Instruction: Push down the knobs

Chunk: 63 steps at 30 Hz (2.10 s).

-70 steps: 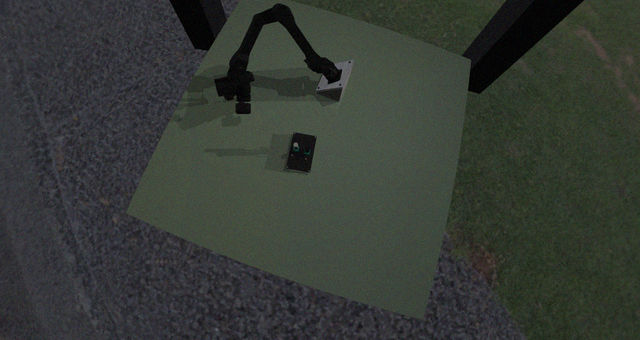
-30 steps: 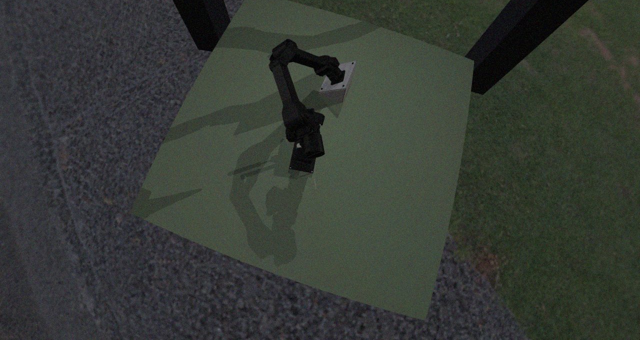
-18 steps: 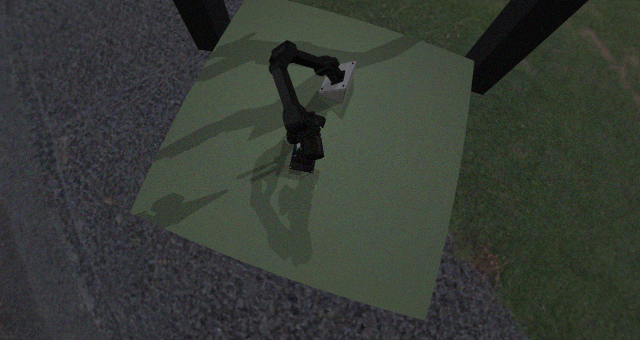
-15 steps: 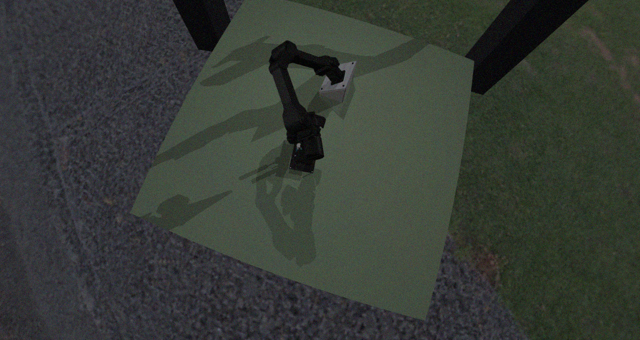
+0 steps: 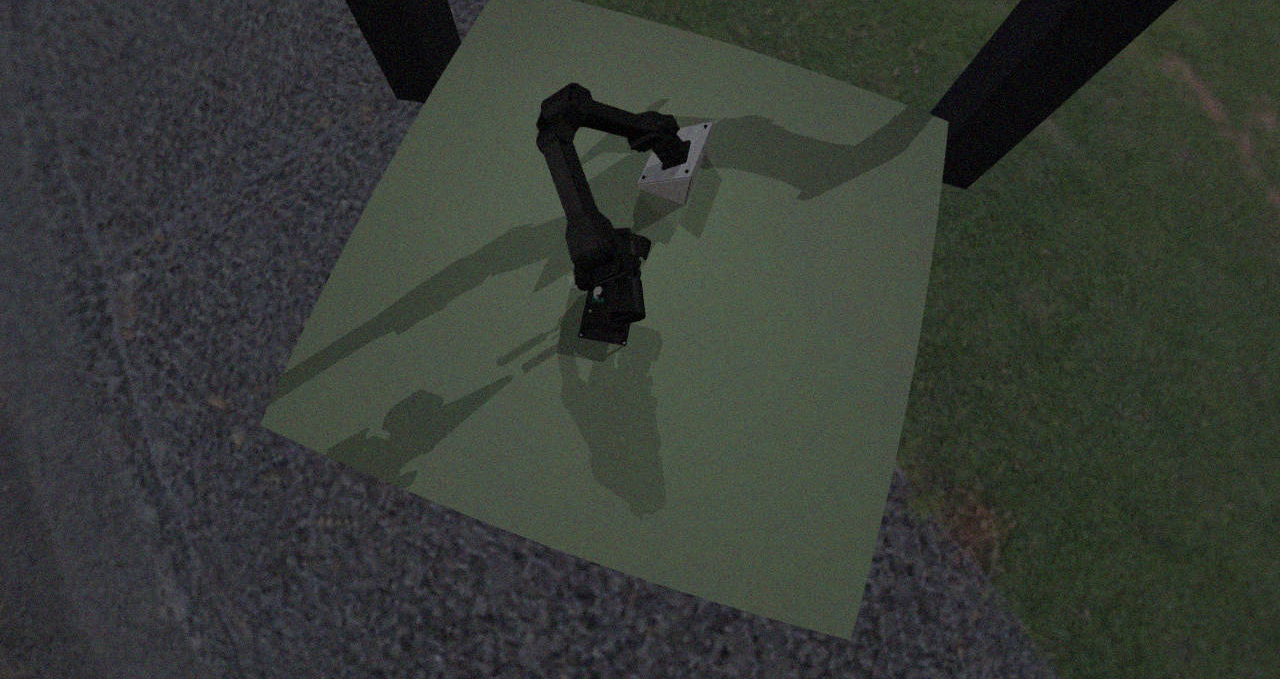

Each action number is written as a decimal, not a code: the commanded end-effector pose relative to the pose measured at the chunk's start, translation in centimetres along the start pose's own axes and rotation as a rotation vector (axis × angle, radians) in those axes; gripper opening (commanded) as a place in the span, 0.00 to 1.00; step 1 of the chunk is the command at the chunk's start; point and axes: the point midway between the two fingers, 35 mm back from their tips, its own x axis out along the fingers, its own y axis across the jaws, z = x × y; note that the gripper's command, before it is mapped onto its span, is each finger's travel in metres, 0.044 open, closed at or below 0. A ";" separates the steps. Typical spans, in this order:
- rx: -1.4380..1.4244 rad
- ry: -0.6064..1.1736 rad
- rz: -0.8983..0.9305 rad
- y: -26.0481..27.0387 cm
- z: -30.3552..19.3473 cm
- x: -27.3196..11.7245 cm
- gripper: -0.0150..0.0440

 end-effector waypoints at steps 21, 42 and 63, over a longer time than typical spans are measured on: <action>-0.010 -0.007 -0.006 -0.2 0.0 0.8 0.25; -0.010 -0.007 -0.006 -0.2 0.0 1.3 0.25; -0.010 -0.007 -0.006 -0.2 0.0 1.3 0.25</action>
